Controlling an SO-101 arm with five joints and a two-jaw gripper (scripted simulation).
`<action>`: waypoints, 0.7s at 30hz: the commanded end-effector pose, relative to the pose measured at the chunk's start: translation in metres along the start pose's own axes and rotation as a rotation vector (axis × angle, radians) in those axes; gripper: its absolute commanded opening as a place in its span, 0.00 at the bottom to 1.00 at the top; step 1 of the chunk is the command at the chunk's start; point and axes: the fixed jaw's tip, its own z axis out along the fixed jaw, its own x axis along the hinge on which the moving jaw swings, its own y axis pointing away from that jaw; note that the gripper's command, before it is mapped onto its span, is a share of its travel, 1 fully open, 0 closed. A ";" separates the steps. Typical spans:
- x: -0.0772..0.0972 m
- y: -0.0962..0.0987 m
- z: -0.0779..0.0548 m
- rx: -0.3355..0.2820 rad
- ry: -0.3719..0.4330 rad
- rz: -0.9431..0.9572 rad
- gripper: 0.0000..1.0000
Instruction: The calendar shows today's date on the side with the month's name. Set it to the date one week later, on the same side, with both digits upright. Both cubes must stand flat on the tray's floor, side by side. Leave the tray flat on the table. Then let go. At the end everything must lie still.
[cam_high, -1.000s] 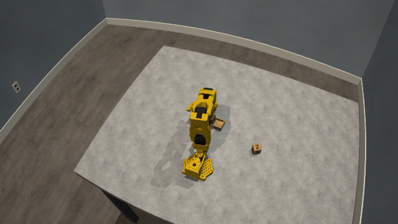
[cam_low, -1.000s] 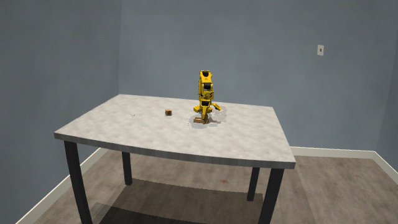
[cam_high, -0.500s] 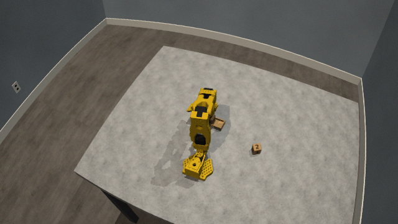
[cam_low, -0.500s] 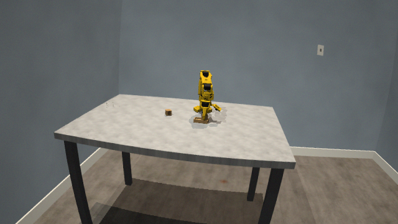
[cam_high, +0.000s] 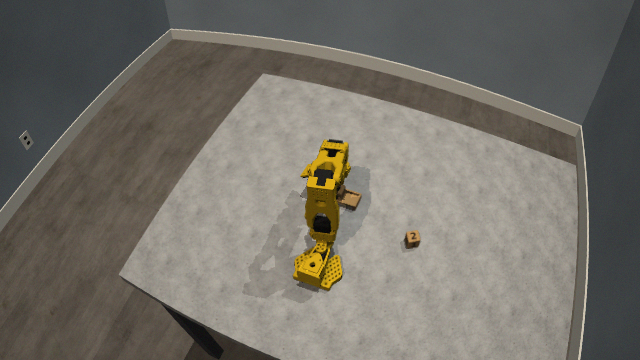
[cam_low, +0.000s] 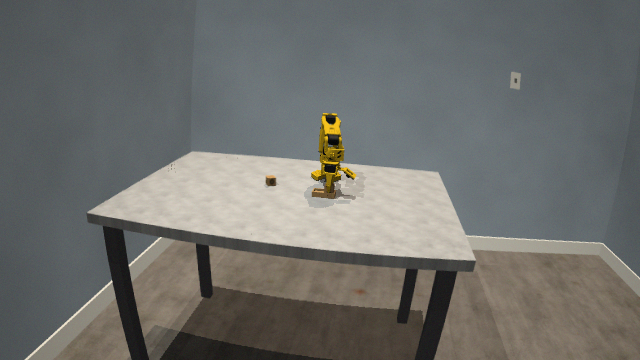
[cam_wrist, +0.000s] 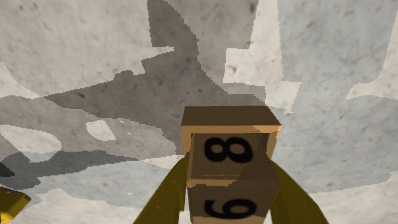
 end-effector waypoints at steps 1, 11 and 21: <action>-0.001 -0.006 -0.005 0.030 -0.010 0.001 0.17; -0.001 -0.007 -0.005 0.030 -0.010 0.001 0.16; -0.001 -0.007 -0.005 0.030 -0.010 0.001 0.03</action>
